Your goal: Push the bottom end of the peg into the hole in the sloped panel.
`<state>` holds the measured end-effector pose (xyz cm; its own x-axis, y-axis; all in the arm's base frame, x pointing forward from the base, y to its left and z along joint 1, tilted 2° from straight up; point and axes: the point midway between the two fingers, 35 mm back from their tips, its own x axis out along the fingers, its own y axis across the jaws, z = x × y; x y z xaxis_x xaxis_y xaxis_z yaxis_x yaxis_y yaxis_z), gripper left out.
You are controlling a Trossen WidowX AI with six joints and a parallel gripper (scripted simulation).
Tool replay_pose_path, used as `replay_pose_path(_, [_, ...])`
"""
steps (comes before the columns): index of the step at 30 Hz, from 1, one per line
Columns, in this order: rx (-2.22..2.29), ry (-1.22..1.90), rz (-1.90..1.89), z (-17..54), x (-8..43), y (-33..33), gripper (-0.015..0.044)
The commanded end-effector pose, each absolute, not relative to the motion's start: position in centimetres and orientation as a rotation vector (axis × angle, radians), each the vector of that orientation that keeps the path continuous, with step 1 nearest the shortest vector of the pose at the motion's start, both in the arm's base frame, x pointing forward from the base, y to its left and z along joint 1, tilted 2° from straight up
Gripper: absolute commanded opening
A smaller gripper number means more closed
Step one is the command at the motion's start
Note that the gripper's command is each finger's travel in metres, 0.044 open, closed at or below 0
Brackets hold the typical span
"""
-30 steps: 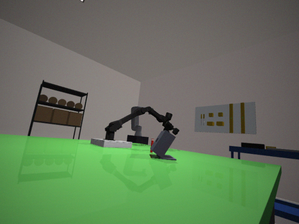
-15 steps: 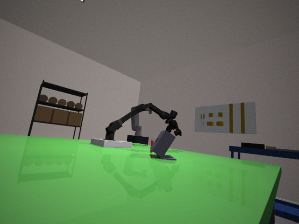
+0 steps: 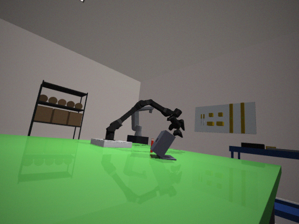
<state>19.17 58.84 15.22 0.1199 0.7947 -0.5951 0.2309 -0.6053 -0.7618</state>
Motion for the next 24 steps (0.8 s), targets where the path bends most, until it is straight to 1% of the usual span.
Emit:
replay_pose_path(1, [-1.879, -0.825, 1.547, 14.2, 20.8, 57.1, 0.044])
replay_pose_path(12, [-1.729, -0.378, 1.573, 13.2, 25.3, 51.9, 0.044])
replay_pose_path(24, [-1.526, 0.076, 1.509, 12.1, 29.0, 45.6, 0.044])
